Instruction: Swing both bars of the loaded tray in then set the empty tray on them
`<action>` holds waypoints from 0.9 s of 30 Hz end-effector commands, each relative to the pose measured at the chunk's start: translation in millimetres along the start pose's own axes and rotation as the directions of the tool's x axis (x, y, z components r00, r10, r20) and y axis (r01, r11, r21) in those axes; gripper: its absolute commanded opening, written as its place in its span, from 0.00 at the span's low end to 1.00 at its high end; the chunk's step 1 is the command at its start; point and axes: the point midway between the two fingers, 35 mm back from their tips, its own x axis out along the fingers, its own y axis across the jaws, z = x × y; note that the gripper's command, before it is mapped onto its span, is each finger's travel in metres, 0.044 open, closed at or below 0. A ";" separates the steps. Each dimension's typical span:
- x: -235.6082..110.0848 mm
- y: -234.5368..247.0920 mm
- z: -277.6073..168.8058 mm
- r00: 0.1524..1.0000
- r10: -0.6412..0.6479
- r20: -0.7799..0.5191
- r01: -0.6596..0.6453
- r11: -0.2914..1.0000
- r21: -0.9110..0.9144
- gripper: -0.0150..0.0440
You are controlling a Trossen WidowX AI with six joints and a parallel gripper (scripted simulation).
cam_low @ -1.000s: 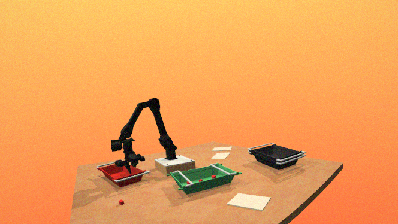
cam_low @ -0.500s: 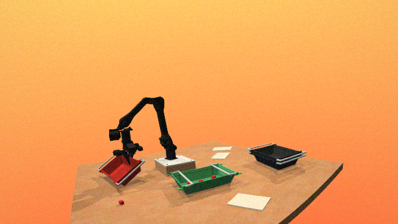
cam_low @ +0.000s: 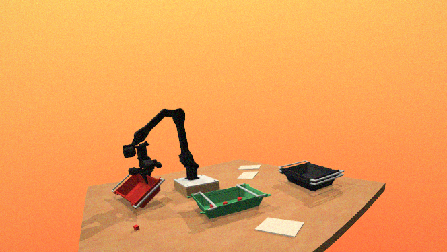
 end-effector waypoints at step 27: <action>-69.3 -43.6 -10.2 0.999 -0.036 -0.005 0.036 0.999 0.001 0.25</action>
